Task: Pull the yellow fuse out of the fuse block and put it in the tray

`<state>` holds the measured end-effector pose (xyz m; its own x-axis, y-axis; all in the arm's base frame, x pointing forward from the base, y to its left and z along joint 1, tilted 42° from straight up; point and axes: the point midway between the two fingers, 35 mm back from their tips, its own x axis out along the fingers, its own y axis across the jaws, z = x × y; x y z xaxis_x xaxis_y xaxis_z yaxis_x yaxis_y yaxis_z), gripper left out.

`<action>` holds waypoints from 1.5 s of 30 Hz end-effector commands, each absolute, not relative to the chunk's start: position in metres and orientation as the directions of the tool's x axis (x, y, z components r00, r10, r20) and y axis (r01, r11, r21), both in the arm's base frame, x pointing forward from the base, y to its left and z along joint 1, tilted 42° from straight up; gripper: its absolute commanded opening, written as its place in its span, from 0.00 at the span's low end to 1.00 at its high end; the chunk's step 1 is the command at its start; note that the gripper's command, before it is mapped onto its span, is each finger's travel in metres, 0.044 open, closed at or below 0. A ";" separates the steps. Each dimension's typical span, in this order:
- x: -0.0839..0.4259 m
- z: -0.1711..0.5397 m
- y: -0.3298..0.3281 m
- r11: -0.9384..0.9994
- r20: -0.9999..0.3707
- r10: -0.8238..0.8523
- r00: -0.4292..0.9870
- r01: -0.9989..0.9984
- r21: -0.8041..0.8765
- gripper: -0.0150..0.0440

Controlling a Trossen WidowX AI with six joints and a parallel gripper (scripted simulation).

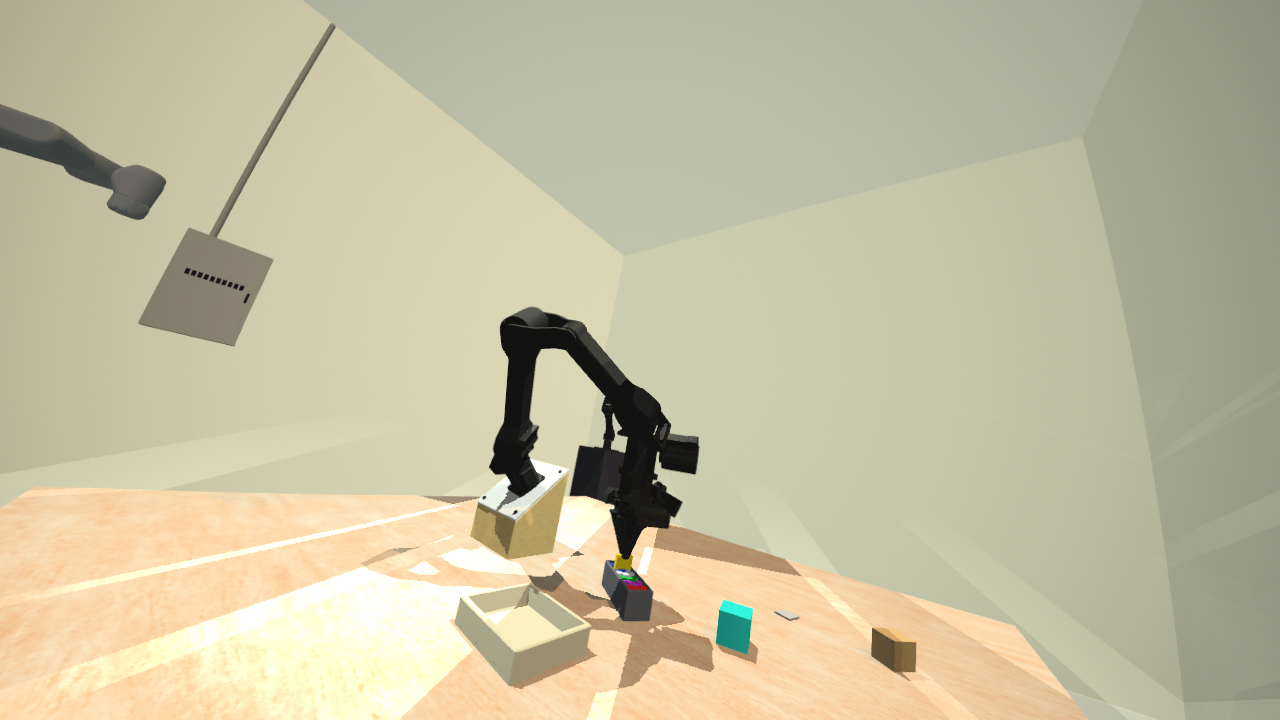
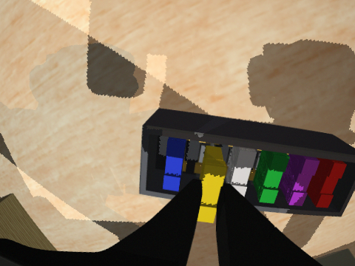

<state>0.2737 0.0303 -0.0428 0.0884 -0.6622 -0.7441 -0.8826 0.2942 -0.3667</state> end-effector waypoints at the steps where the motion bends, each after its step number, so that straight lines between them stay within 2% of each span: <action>1: 0.273 -0.041 0.033 0.299 -0.746 -0.660 0.087 -0.881 -0.367 0.25; 45: 0.270 -0.014 0.056 0.297 -0.746 -0.660 0.088 -0.882 -0.366 0.25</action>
<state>0.2697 0.0523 -0.0179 0.0871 -0.6635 -0.7431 -0.8842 0.2921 -0.3644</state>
